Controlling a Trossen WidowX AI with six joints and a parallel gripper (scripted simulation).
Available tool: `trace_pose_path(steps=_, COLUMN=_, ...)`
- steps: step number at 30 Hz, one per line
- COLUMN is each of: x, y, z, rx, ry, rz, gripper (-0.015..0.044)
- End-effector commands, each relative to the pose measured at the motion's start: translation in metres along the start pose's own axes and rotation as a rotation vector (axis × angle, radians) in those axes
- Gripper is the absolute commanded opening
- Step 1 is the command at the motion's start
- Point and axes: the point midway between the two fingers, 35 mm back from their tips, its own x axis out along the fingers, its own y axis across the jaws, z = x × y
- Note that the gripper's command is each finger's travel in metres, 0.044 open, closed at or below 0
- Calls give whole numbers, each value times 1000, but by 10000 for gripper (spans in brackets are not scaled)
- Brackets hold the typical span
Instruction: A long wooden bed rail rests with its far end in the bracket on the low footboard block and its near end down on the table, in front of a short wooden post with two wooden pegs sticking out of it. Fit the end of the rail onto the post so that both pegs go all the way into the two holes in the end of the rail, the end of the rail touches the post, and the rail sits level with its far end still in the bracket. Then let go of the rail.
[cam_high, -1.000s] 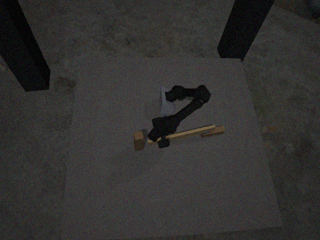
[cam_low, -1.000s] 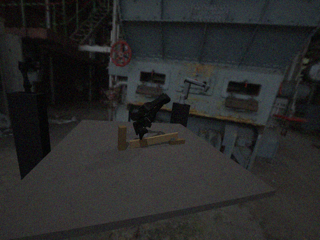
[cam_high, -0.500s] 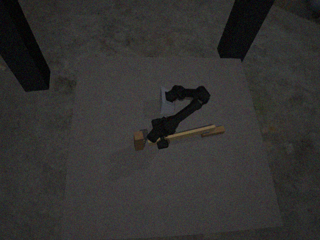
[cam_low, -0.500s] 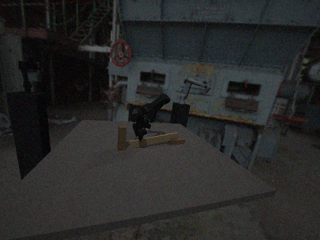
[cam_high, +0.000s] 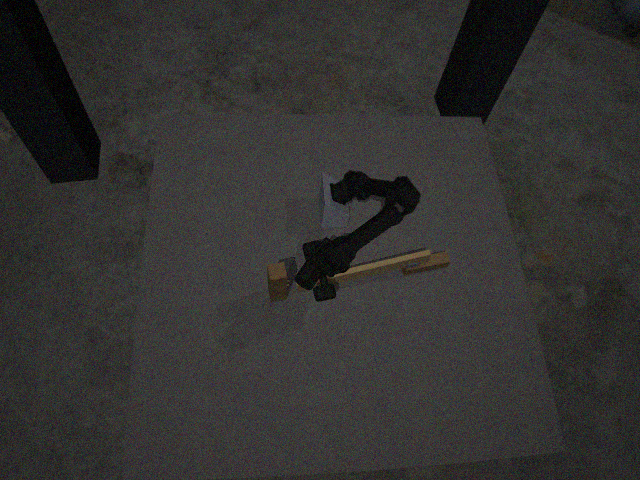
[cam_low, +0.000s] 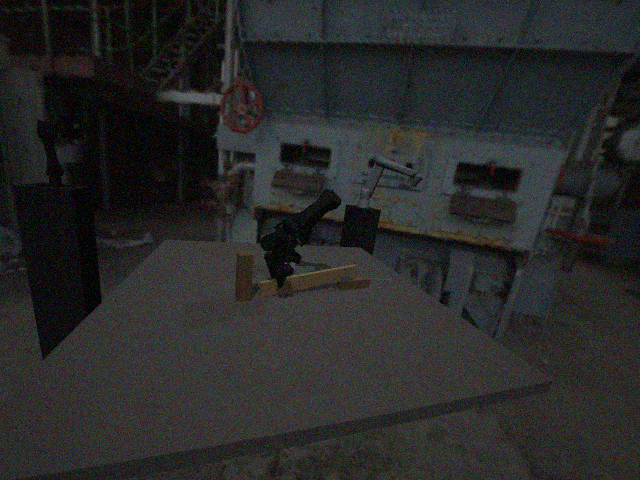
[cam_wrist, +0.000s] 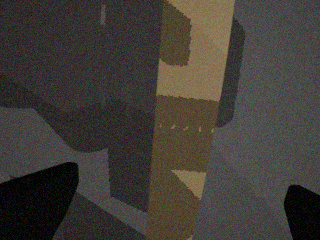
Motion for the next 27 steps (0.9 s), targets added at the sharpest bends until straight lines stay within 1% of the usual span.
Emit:
trace_pose_path(steps=1, x=9, y=2, z=1, rx=9, ry=-7, rz=4, gripper=440)
trace_pose_path(steps=19, x=35, y=4, z=3, rx=8, ry=-10, rz=3, gripper=440)
trace_pose_path(steps=27, x=35, y=4, z=3, rx=8, ry=-10, rz=3, gripper=230)
